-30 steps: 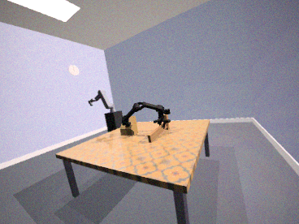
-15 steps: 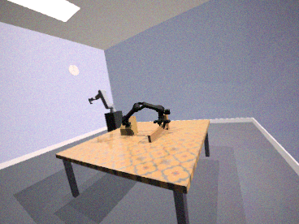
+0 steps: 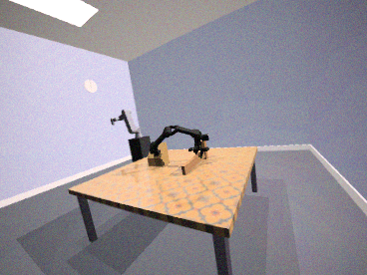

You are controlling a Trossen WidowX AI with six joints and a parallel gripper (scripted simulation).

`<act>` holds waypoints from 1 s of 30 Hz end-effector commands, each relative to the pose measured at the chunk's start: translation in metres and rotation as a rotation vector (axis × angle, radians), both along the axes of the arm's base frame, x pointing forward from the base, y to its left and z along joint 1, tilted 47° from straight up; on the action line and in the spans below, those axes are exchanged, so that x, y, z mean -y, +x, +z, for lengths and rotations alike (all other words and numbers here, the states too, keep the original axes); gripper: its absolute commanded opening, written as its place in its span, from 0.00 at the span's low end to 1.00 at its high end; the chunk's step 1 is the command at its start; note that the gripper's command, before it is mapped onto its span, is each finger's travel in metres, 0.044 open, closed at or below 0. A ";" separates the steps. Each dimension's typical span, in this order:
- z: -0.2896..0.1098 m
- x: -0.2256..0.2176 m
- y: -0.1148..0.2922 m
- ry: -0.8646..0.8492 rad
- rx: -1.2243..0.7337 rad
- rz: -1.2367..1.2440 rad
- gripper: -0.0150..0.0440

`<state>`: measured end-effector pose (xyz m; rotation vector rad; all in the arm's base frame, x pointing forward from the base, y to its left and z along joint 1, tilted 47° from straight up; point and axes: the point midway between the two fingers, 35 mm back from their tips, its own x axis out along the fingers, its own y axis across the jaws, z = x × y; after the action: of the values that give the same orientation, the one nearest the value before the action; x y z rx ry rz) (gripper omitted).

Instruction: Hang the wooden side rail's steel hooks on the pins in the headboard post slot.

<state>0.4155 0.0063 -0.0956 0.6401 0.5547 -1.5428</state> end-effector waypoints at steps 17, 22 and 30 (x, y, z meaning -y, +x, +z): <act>-0.001 0.000 0.000 0.000 -0.001 0.002 0.39; -0.001 0.000 0.000 0.000 -0.001 0.002 0.61; 0.013 -0.015 0.001 0.004 -0.001 0.008 0.97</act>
<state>0.4130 0.0074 -0.0932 0.6259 0.5605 -1.5488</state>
